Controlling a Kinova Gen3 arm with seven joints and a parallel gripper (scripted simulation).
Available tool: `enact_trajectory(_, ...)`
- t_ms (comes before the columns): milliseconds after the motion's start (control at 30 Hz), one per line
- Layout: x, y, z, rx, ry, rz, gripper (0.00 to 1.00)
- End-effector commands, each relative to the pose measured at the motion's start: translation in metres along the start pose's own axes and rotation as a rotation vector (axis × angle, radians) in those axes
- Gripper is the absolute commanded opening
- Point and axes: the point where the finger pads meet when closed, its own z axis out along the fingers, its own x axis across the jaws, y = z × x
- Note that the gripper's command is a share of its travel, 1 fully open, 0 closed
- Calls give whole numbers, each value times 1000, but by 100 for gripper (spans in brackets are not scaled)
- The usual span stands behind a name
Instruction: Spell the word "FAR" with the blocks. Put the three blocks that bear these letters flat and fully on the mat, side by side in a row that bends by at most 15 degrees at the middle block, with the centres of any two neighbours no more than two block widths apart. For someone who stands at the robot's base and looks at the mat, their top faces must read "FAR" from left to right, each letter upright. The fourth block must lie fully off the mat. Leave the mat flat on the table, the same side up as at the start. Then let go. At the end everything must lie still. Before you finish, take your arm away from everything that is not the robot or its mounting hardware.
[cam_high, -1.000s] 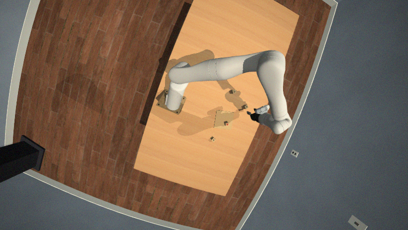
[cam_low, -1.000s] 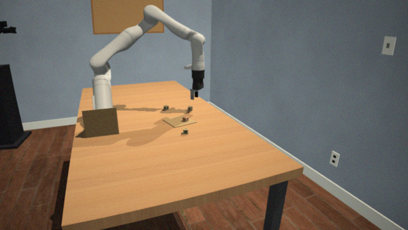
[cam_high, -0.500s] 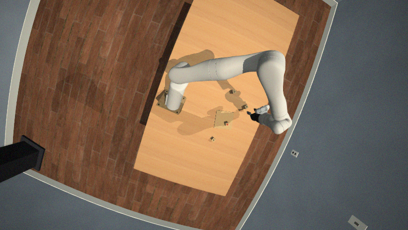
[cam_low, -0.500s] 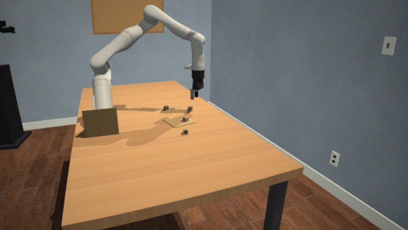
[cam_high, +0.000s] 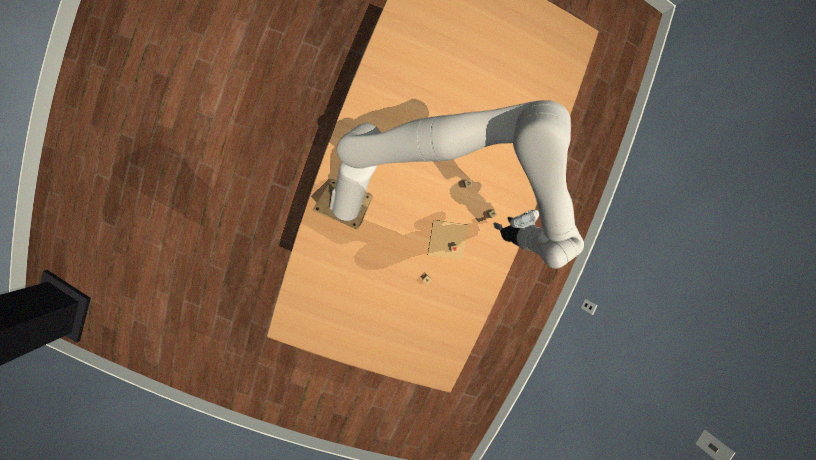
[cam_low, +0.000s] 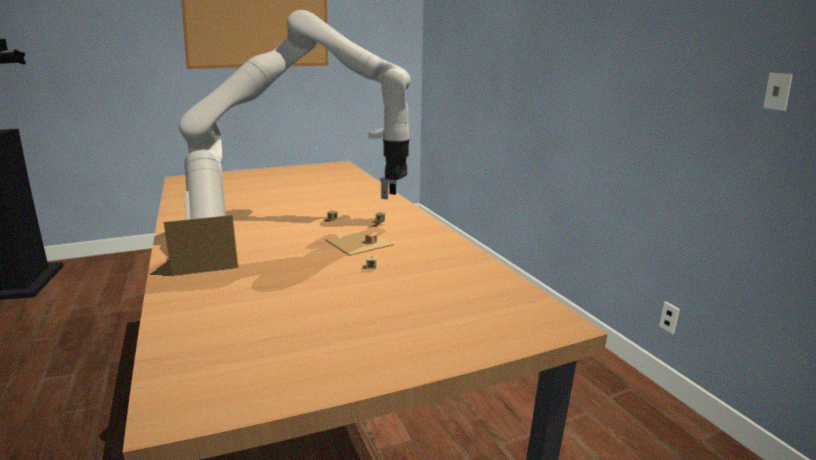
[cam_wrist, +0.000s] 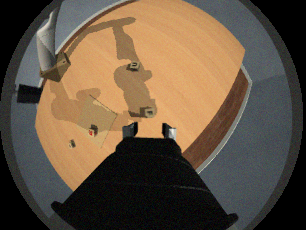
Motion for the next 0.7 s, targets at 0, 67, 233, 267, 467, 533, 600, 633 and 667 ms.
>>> enact_trajectory(0, -3, 0, 0, 4, -9, 4, 100)
enact_trajectory(67, -3, 0, 0, 4, -9, 4, 100)
enact_trajectory(233, -24, 10, 0, 5, -13, 9, 100)
enact_trajectory(267, -36, 18, -2, 1, -11, 13, 100)
enact_trajectory(467, -86, 46, -5, -15, -13, 14, 100)
enact_trajectory(533, -116, 53, -6, -3, -13, 15, 100)
enact_trajectory(600, -145, 64, -6, -12, -12, 14, 100)
enact_trajectory(633, -157, 67, -6, -12, -12, 14, 100)
enact_trajectory(667, -168, 69, -6, -11, -11, 14, 100)
